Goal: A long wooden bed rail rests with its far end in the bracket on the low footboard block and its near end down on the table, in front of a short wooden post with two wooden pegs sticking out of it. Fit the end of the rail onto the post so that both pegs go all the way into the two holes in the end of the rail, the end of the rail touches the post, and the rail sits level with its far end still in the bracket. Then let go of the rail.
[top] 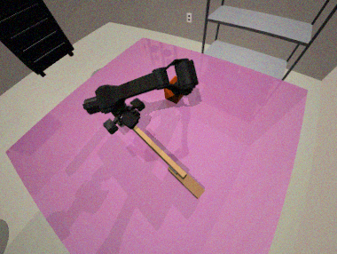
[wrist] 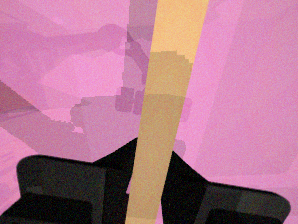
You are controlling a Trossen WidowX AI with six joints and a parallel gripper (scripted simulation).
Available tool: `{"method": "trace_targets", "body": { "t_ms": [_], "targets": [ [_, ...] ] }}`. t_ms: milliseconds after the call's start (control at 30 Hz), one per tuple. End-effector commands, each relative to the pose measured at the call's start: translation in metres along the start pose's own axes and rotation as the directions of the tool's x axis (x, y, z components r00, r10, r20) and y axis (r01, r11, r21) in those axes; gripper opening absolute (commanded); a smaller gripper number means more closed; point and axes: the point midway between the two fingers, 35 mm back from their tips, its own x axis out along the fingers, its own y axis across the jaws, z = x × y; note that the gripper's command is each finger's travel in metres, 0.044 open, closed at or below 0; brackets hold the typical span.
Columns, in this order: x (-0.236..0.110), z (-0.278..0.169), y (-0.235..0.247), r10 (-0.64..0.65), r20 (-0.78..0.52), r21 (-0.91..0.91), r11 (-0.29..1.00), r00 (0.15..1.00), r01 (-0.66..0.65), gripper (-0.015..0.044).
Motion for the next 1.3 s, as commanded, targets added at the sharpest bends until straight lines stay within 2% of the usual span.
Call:
{"method": "trace_targets", "body": {
  "t_ms": [0, 1267],
  "targets": [
    [-0.0038, -0.0006, -0.0002, -0.008, 0.0, 0.001, 1.0, 1.0, 0.008, 0.0],
    [-0.0013, -0.0005, 0.0004, -0.008, 0.0, 0.001, 1.0, 1.0, 0.008, 0.0]
  ]
}}
